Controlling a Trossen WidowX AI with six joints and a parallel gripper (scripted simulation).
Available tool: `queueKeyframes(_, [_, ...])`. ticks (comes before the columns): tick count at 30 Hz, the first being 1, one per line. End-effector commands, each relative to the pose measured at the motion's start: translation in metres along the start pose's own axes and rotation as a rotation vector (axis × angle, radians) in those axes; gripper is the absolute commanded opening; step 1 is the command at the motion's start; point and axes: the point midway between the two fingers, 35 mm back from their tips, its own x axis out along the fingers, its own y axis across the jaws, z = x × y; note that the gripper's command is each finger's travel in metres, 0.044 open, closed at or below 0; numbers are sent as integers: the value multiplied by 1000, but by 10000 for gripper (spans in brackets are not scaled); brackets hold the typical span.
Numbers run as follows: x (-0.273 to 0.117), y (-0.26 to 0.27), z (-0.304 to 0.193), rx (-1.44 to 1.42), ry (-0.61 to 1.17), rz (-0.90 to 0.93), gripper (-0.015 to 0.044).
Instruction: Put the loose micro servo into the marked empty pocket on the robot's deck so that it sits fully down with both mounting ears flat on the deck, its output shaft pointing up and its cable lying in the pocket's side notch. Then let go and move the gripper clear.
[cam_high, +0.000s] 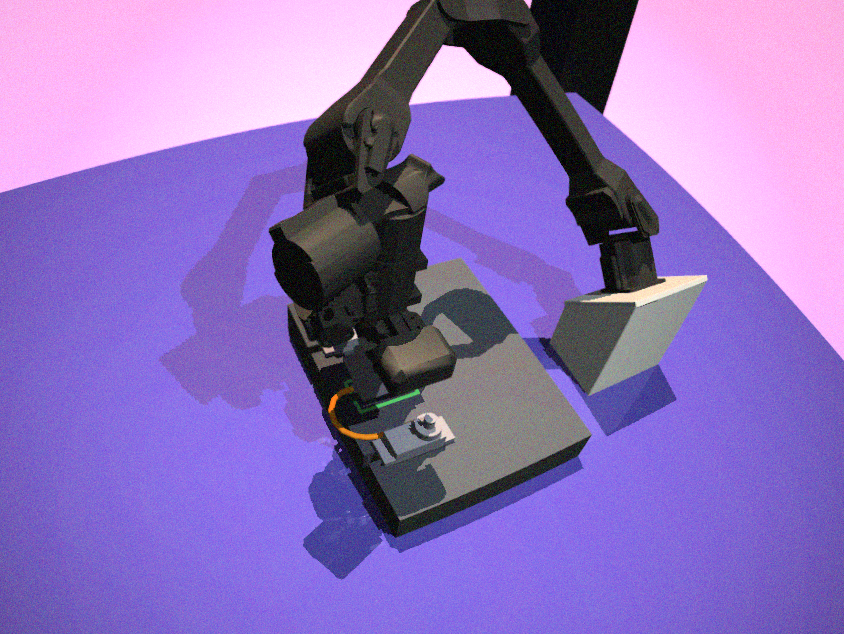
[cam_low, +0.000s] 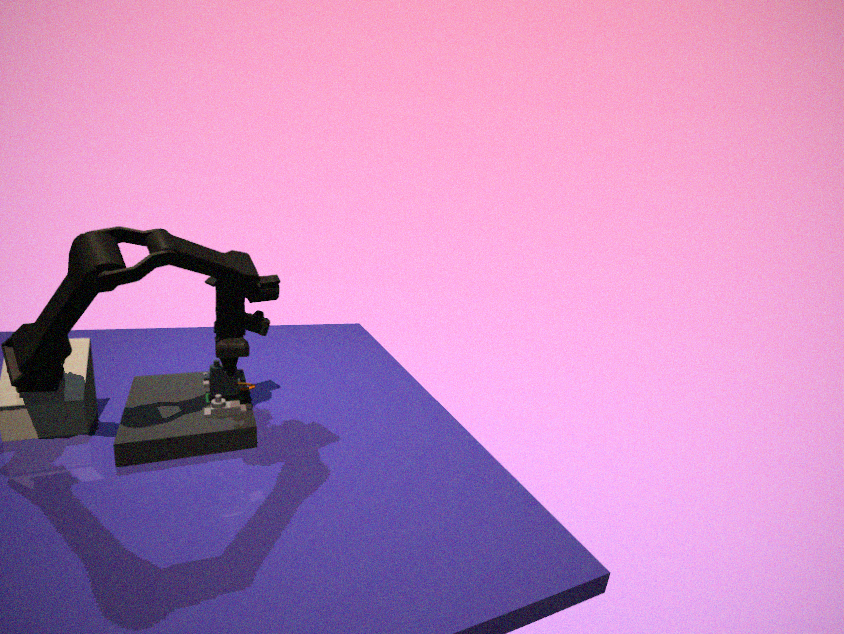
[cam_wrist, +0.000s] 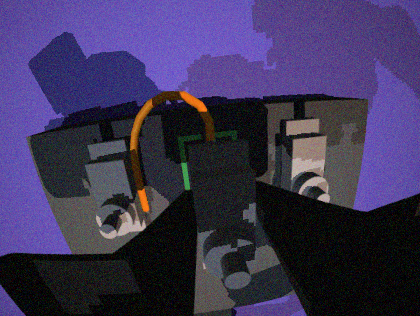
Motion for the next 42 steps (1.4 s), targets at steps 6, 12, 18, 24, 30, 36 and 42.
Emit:
queueKeyframes(6, [4, 1, 0, -10, -5, -4, 0])
queueKeyframes(12, [10, 1, 0, -10, -5, -4, 0])
queueKeyframes(18, [13, 1, 0, -10, -5, -4, 0])
queueKeyframes(24, [15, 1, 0, -10, -5, -4, 0])
queueKeyframes(30, [15, 1, 0, -10, -5, -4, 0])
queueKeyframes(36, [20, 1, 0, -10, -5, -5, 0])
queueKeyframes(42, [26, 1, 0, -10, -5, -5, 0])
